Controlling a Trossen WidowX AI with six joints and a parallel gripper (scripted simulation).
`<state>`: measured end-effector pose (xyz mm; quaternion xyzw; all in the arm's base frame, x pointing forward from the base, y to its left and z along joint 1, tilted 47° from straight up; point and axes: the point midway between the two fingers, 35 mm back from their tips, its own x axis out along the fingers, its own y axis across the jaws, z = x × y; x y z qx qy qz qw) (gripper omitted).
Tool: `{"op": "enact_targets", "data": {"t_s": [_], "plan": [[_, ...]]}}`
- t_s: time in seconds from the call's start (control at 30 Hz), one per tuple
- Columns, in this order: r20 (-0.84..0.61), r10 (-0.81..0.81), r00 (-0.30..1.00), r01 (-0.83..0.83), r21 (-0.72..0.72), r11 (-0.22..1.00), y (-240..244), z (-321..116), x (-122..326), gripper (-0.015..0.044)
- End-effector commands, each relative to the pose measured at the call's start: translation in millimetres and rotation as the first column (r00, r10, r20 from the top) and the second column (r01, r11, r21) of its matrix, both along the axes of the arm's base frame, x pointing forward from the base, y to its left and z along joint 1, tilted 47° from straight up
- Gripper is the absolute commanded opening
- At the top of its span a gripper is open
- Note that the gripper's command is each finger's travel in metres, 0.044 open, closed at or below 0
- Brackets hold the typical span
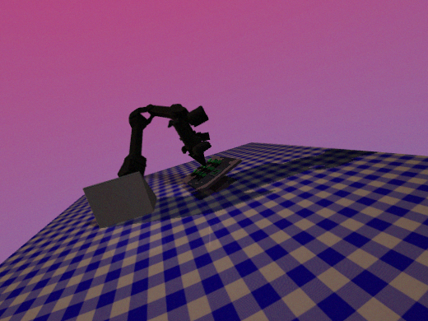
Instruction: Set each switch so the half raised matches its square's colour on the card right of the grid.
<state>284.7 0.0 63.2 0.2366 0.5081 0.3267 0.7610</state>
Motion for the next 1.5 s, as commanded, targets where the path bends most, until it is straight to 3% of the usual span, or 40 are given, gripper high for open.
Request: {"op": "enact_targets", "data": {"t_s": [0.0, 0.97, 1.2, 1.47], "plan": [[-0.002, -0.004, 1.000, 0.004, 0.005, 1.000, 1, 0, 0, 0.0000], [-0.002, -0.004, 1.000, 0.004, 0.005, 1.000, 4, -3, 2, 0.0000], [0.013, -0.022, 1.000, 0.022, 0.010, 1.000, -45, 36, -19, 0.0000], [0.013, -0.022, 1.000, 0.022, 0.008, 1.000, -64, 8, -28, 0.0000]]}}
